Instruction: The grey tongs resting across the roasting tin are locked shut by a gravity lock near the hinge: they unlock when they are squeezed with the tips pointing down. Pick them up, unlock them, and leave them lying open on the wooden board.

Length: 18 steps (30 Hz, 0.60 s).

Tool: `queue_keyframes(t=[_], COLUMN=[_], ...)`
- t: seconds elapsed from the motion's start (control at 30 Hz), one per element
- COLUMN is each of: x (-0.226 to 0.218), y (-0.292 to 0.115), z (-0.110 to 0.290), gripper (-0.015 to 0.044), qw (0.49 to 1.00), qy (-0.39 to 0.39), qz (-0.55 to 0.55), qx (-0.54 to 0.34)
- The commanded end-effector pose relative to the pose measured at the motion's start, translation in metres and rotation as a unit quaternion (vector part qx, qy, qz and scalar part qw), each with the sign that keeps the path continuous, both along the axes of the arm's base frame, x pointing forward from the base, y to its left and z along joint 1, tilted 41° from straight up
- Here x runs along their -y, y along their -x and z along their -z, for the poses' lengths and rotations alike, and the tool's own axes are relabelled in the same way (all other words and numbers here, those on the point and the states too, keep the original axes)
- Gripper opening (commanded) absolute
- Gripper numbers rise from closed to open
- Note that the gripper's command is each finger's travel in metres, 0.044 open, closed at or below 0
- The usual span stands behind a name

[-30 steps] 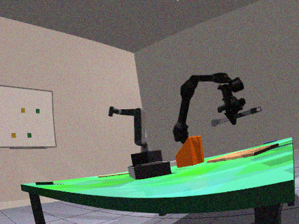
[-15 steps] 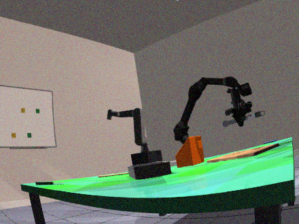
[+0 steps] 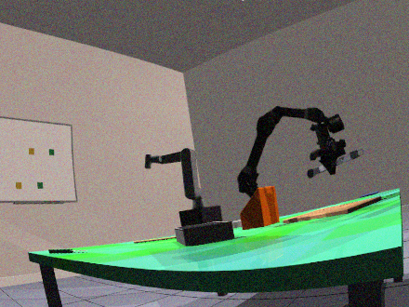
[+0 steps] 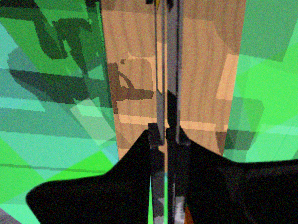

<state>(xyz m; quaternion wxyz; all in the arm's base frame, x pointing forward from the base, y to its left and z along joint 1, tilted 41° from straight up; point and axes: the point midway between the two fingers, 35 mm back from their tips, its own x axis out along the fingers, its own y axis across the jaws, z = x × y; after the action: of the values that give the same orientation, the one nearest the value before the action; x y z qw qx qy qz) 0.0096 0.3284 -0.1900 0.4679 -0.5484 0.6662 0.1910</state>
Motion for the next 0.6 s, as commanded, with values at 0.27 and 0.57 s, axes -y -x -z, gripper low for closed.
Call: queue_keyframes(t=[0.27, 0.57], x=[-0.008, -0.01], y=[0.003, 0.005], z=[0.009, 0.012], gripper=[-0.015, -0.015], qw=[0.995, 0.984], qy=[-0.089, -0.154], qz=[-0.041, -0.067], qx=[0.036, 0.062])
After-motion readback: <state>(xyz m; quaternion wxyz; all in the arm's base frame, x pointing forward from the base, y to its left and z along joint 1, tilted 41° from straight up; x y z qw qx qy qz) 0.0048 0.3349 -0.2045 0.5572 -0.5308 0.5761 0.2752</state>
